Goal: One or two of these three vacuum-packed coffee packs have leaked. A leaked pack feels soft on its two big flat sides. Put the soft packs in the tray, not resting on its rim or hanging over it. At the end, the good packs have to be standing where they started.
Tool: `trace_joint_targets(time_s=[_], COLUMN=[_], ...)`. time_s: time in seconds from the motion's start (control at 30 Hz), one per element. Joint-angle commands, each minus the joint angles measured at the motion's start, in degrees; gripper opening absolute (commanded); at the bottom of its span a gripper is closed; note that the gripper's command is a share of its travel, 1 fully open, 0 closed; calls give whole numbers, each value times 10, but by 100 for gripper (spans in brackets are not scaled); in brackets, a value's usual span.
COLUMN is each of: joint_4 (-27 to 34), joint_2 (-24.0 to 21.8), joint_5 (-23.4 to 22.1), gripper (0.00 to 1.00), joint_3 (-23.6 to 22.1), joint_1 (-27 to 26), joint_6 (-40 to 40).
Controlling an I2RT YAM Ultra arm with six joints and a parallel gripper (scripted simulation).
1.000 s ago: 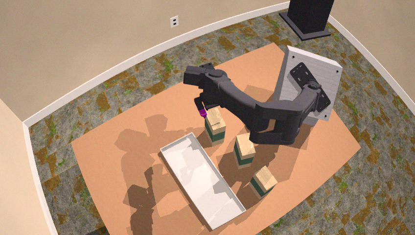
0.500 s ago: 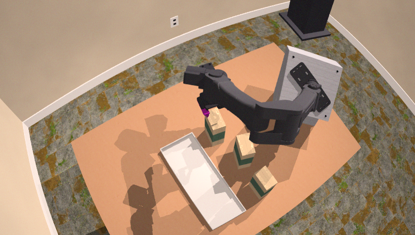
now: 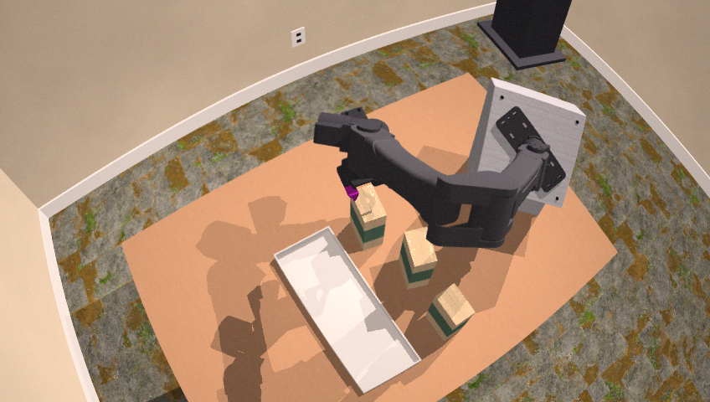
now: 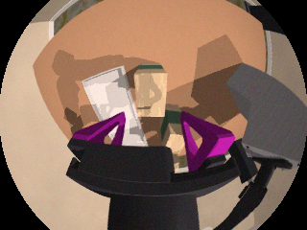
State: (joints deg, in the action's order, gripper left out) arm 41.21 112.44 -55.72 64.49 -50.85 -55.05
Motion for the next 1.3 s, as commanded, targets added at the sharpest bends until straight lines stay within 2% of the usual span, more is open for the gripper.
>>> trace_joint_targets(time_s=[0.0, 0.9, 0.97, 1.0, 1.1, 1.27], joint_4=[4, 2, -13, -20, -53, -118], joint_2=[-17, -17, -16, -14, 8, 20], joint_5=[3, 3, 4, 4, 5, 8], gripper=[79, 79, 79, 79, 79, 79], joint_3=[15, 15, 9, -11, -23, -41], joint_1=[-18, -18, -16, -12, 14, 43], joint_6=[-3, -3, -9, -14, -38, -84])
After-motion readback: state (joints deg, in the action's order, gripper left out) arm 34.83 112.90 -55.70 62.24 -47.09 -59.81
